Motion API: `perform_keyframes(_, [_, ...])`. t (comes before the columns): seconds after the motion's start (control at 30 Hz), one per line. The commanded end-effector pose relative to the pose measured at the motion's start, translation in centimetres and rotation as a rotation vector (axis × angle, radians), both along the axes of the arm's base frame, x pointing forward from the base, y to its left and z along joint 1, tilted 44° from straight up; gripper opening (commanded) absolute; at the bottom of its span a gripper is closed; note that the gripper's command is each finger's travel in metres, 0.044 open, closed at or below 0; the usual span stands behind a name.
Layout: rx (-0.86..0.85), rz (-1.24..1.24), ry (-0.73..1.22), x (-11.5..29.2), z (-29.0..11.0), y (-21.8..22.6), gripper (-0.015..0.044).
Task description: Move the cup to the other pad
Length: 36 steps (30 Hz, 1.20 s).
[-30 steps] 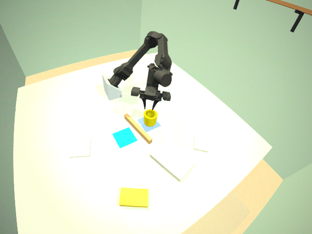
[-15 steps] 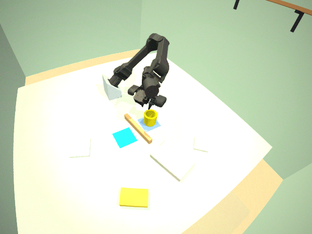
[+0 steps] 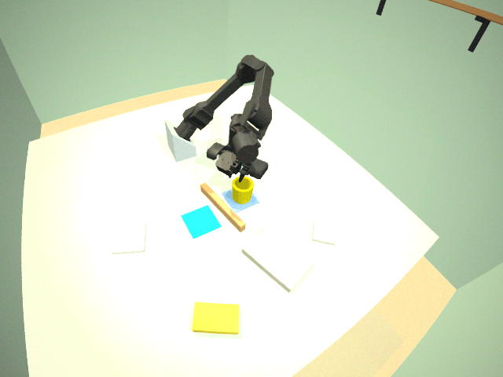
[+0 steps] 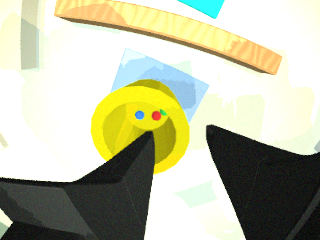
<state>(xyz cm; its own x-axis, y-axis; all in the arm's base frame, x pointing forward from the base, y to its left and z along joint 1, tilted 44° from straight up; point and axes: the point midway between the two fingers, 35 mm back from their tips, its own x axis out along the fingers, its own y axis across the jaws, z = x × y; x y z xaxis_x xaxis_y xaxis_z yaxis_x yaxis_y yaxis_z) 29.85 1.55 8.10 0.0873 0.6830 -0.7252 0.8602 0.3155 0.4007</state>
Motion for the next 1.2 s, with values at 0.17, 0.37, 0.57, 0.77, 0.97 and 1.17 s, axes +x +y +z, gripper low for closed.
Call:
perform_keyframes(0.17, [0.009,-0.002,0.011,0.0,-1.3,1.2,0.0167])
perform_keyframes(0.37, [0.01,-0.001,0.011,0.0,-1.9,1.9,0.0167])
perform_keyframes(0.57, [0.011,-0.001,0.011,0.0,-2.6,2.6,0.0167])
perform_keyframes(0.77, [0.013,-0.001,0.011,0.0,-3.1,3.1,0.0167])
perform_keyframes(0.97, [0.013,-0.001,0.011,0.0,-3.1,3.1,0.0167])
perform_keyframes(1.17, [0.006,0.001,0.003,0.2,-2.9,3.0,0.0127])
